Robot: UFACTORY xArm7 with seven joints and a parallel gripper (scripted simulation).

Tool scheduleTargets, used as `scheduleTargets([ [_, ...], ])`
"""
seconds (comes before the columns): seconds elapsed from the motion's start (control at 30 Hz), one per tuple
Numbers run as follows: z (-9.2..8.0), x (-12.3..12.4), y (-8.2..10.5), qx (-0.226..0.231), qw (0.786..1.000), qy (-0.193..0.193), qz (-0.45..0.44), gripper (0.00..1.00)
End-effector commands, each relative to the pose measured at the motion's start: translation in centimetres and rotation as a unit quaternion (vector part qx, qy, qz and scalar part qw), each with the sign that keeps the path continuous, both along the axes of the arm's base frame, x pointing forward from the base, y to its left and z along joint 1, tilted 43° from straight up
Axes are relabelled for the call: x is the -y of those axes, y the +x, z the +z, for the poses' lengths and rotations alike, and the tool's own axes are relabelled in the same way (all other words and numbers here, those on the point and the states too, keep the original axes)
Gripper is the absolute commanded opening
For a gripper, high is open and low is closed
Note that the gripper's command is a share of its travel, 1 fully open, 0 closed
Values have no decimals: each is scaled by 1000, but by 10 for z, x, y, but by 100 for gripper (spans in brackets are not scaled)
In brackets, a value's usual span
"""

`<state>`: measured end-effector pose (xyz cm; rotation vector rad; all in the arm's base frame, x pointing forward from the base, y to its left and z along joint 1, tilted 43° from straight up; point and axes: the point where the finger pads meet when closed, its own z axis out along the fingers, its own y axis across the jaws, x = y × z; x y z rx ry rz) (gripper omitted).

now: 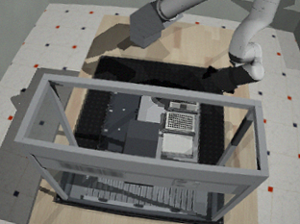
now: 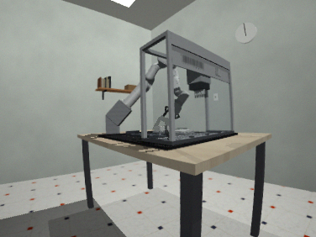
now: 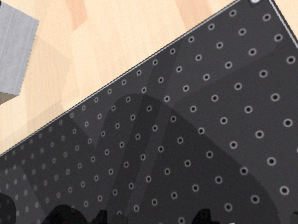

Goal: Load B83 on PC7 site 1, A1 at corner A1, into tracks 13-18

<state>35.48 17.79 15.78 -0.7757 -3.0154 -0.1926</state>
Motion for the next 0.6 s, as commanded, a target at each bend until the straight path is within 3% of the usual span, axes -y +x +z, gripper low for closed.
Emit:
scheduleTargets([
  [0.0,2,12,6,8,997,47,-66,100],
  [0.23,4,32,14,12,986,90,-137,100],
  [0.57,5,62,21,17,949,166,-266,100],
])
